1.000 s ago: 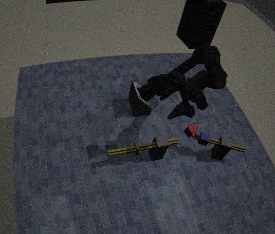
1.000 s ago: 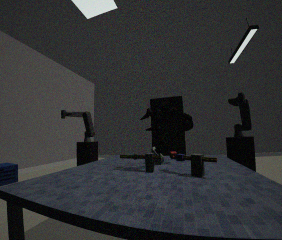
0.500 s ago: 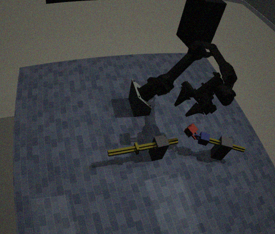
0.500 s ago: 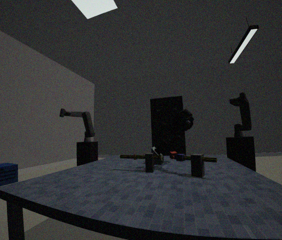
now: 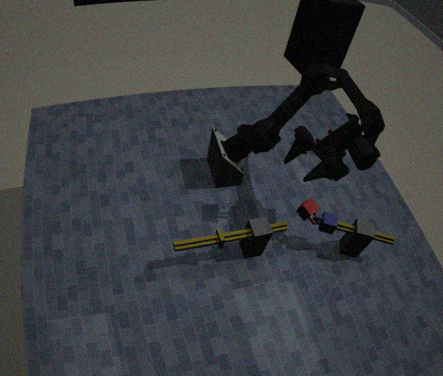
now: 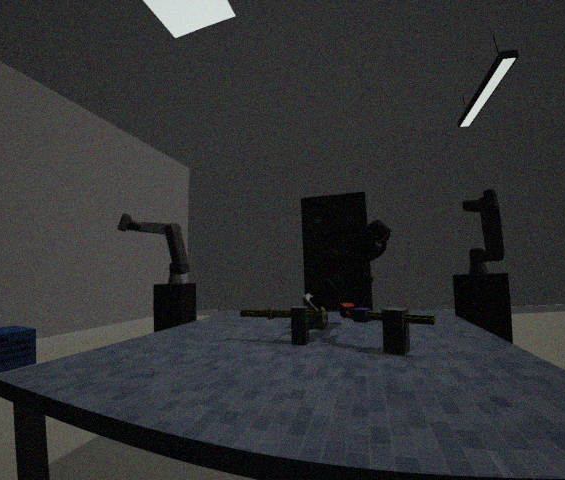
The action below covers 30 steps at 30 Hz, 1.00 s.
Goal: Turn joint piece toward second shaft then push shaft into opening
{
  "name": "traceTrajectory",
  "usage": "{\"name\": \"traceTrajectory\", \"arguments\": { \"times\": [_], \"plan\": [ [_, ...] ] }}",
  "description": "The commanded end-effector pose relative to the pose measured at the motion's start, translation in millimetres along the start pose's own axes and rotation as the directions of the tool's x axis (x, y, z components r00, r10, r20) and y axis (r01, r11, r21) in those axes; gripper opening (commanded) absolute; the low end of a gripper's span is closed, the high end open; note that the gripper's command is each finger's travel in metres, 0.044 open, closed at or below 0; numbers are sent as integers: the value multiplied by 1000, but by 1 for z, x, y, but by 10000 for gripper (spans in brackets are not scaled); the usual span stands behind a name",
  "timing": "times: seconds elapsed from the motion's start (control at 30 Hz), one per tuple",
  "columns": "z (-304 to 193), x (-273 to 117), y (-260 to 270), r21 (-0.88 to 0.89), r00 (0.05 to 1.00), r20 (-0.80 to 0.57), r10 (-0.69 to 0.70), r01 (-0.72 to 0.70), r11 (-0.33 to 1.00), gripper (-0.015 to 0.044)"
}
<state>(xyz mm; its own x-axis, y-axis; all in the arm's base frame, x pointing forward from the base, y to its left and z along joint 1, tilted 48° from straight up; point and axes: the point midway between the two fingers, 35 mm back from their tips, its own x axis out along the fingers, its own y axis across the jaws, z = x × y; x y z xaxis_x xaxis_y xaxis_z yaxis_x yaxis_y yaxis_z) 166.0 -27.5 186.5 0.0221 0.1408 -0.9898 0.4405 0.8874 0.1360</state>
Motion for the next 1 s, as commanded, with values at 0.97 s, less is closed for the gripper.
{"name": "traceTrajectory", "arguments": {
  "times": [0.97],
  "plan": [
    [-2,34,14,868,958,-189,216,60,493,440]
  ]
}}
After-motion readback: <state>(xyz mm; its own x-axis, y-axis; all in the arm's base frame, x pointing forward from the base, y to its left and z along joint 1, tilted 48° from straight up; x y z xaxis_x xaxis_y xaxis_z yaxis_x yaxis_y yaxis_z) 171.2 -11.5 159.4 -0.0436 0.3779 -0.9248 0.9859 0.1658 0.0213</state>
